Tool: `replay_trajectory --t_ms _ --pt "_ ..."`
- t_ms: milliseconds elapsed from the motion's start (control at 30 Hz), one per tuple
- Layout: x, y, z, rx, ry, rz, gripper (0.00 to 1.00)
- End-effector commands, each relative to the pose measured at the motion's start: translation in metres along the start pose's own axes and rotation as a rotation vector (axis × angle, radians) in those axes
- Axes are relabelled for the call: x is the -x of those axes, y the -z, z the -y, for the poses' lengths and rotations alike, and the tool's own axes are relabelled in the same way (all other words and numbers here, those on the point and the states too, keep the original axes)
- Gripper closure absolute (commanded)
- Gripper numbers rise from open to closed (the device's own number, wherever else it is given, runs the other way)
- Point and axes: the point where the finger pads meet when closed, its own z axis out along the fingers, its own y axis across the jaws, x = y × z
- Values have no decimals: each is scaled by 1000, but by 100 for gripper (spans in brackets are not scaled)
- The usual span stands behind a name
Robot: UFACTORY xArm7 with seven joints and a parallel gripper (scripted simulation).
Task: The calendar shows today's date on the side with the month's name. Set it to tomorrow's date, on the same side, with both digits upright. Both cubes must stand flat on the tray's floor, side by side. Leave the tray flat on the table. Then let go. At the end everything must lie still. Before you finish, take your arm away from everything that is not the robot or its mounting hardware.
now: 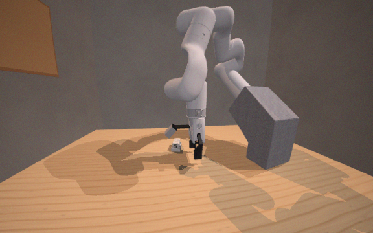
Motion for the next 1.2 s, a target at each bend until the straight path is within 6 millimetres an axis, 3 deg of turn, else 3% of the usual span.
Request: replay_trajectory --t_ms 0,433,700,767,900,1067,1167 --pt "-1 12 1 -3 0 -2 0" --pt "-1 34 1 -3 2 -2 0" --pt "-4 34 -3 -2 175 -3 0" --pt "-16 34 -18 -2 175 -3 0" --pt "-19 34 -21 -2 185 -3 0" --pt "-22 34 -25 -2 349 -3 0" --pt "-36 34 -42 -2 349 -3 0"
